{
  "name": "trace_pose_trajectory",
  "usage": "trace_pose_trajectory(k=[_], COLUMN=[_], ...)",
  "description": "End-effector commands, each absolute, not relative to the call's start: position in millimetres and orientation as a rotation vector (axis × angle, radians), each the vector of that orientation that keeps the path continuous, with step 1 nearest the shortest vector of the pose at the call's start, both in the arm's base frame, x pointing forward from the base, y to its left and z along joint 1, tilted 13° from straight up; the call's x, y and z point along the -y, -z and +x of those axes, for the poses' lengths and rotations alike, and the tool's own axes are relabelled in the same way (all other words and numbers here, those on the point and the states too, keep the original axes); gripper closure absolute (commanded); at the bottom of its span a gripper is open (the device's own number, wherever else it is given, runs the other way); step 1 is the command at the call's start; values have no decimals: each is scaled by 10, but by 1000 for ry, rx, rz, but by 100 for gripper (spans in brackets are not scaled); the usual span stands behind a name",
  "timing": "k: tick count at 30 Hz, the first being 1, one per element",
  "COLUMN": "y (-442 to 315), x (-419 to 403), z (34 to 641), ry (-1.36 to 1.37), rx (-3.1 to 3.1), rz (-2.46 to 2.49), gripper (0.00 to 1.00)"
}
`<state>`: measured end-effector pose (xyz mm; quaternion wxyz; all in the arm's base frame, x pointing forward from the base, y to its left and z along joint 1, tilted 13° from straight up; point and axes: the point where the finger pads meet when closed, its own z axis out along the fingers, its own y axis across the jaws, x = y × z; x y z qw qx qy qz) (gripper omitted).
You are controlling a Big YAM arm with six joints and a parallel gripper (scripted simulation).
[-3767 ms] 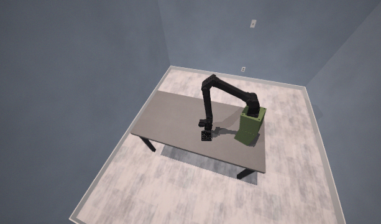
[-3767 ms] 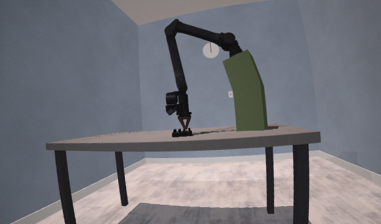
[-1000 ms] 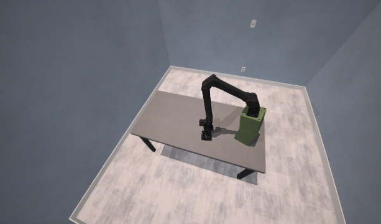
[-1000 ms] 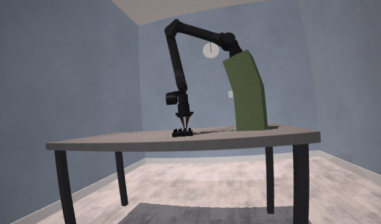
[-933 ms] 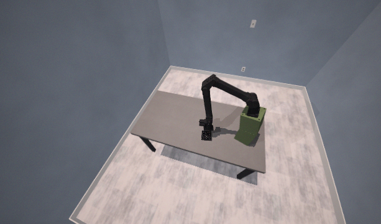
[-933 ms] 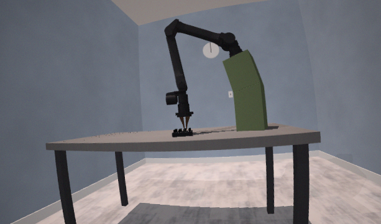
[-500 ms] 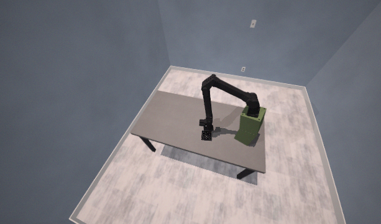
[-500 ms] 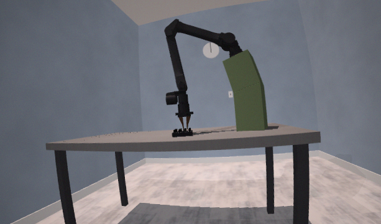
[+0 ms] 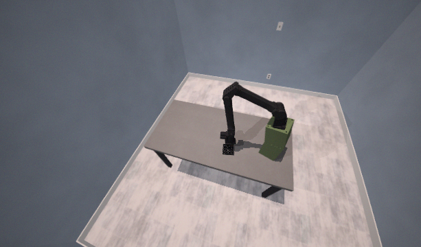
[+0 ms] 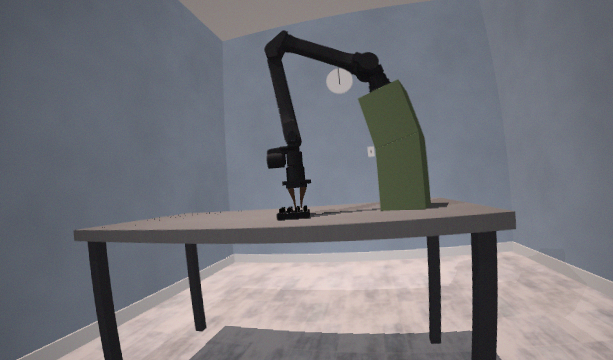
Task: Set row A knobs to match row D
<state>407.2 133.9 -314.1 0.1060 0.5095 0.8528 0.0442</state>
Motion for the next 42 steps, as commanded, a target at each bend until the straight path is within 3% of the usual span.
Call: trace_pose_trajectory(k=[1,33,34,42], y=[3011,2791,2787,2564], x=[-1329,-1359,-1360,-1359], z=[4117,3964,3965,3988], ry=[-144,-123,-123,-138], rx=[-2486,-2507,-2506,-2493], rz=[1520,1513,1513,1516], gripper=[81,81,0,0])
